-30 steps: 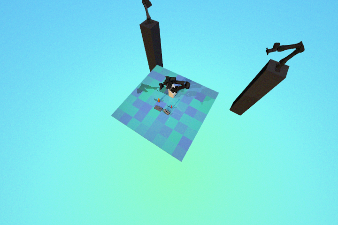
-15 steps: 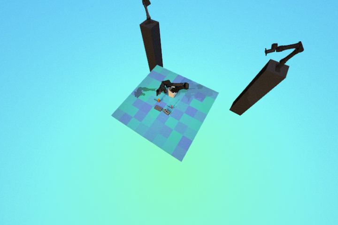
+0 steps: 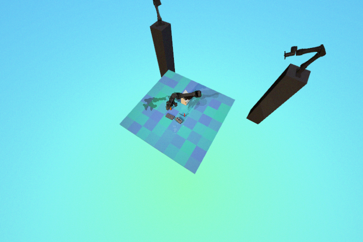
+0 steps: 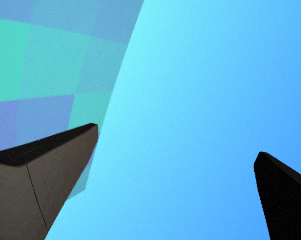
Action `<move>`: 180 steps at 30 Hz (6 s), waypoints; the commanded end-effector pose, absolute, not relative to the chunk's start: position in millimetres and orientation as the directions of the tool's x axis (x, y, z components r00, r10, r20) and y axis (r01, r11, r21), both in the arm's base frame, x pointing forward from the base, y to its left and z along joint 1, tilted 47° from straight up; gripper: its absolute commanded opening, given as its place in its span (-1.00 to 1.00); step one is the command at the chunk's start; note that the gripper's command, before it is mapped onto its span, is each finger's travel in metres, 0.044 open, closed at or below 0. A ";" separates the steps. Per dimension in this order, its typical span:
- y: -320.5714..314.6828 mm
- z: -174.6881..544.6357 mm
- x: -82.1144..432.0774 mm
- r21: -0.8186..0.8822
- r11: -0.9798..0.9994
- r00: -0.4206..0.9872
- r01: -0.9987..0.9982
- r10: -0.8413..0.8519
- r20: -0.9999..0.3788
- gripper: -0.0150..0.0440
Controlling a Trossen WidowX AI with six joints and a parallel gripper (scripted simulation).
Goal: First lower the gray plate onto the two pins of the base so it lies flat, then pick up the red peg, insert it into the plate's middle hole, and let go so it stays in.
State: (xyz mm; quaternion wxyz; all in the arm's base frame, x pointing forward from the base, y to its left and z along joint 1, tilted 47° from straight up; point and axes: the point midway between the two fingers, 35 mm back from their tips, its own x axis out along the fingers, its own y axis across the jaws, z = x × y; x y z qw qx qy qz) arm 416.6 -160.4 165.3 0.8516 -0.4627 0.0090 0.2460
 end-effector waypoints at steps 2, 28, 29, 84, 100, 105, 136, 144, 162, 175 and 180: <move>-90.2 122.1 429.3 -0.535 0.443 0.689 -0.719 0.554 -0.467 1.00; 52.4 96.3 346.6 0.147 0.090 -0.037 -0.985 0.722 -0.691 1.00; 52.0 95.9 345.4 0.148 0.090 -0.037 -0.985 0.722 -0.691 1.00; 140.8 9.4 336.0 0.148 0.090 -0.037 -0.985 0.725 -0.687 1.00; 151.9 -0.5 334.4 0.148 0.089 -0.037 -0.985 0.727 -0.686 0.56; 151.9 -0.5 334.4 0.148 0.089 -0.037 -0.985 0.727 -0.686 0.11; 122.8 25.2 345.5 0.146 0.092 -0.035 -0.985 0.720 -0.693 -0.49; 105.0 42.0 349.2 0.146 0.093 -0.035 -0.985 0.718 -0.695 -0.49; 65.5 83.3 350.0 0.147 0.092 -0.036 -0.985 0.720 -0.693 -0.49; 50.5 77.8 353.0 0.127 0.071 -0.037 -0.989 0.722 -0.691 -0.49; 45.4 62.6 356.3 0.108 0.054 -0.036 -0.993 0.721 -0.692 -0.49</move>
